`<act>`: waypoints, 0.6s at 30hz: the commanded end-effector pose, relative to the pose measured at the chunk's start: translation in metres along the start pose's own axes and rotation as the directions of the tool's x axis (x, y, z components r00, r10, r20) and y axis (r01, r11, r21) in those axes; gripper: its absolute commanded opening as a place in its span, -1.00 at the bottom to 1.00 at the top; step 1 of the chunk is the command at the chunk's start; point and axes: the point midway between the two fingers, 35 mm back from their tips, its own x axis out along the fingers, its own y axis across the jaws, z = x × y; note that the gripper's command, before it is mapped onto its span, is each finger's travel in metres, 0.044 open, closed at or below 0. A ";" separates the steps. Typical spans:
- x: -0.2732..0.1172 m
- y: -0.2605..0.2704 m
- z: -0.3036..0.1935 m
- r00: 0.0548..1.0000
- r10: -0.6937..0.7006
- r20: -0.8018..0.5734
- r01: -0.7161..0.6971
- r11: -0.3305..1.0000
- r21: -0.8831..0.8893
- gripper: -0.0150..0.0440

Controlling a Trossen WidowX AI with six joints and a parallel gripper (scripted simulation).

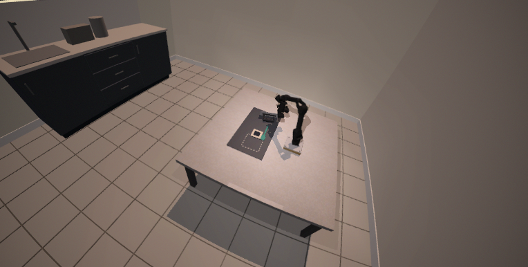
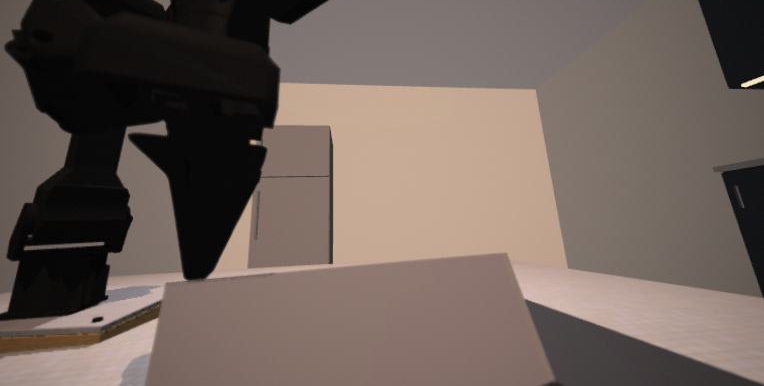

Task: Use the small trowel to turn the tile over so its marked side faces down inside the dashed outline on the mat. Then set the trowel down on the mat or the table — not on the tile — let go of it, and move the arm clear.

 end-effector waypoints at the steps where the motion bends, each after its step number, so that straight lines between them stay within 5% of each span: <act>1: 0.003 0.009 -0.001 1.000 0.004 -0.006 -0.004 1.000 -0.002 -0.15; 18: 0.009 0.032 0.001 1.000 0.005 -0.006 -0.005 1.000 -0.002 -0.15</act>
